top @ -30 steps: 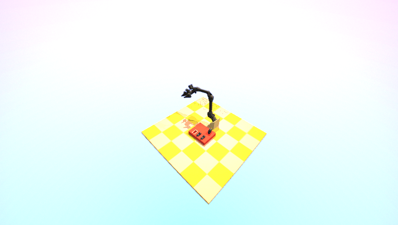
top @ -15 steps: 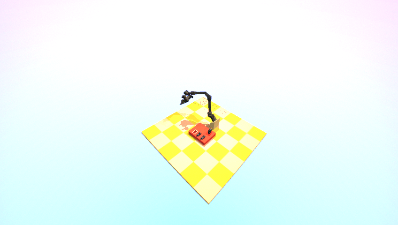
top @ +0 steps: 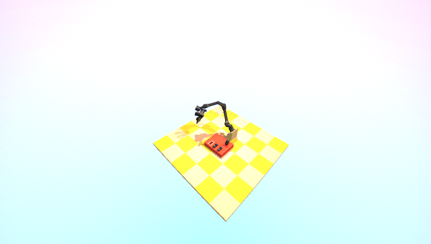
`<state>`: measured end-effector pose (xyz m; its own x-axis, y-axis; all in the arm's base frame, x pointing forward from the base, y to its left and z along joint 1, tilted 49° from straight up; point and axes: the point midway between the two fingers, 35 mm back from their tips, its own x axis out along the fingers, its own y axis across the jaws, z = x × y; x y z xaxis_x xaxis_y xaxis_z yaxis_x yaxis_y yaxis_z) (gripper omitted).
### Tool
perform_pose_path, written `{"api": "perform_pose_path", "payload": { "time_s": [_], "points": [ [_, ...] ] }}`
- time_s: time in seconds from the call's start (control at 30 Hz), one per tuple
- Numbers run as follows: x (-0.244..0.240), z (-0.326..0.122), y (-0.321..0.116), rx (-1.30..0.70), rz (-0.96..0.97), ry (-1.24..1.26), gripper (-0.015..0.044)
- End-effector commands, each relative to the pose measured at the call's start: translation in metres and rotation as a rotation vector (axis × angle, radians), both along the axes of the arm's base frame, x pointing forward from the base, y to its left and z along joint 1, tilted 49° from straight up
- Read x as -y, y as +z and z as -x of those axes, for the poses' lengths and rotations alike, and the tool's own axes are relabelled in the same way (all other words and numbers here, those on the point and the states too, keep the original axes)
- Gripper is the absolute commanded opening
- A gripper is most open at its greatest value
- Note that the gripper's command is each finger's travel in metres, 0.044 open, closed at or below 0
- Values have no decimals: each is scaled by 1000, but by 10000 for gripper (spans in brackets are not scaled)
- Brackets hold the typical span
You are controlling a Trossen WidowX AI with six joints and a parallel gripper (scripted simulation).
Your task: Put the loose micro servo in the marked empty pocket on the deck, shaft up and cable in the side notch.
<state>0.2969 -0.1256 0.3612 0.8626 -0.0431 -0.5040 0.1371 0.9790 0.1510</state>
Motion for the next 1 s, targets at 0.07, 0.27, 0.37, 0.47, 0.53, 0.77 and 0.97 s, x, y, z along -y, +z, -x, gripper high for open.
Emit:
{"api": "perform_pose_path", "payload": {
  "time_s": [0.07,0.27,0.37,0.47,0.53,0.77,0.97],
  "points": [
    [-24,-21,-51,-160,-106,20,440],
    [-52,-35,-100,-330,-170,31,440],
    [-67,-38,-123,-412,-184,35,440],
    [-82,-39,-146,-497,-167,54,440],
    [-90,-39,-160,-547,-167,51,440],
    [-124,-29,-210,-747,-129,43,440],
    [-145,-17,-242,-872,-66,42,440]
  ]
}}
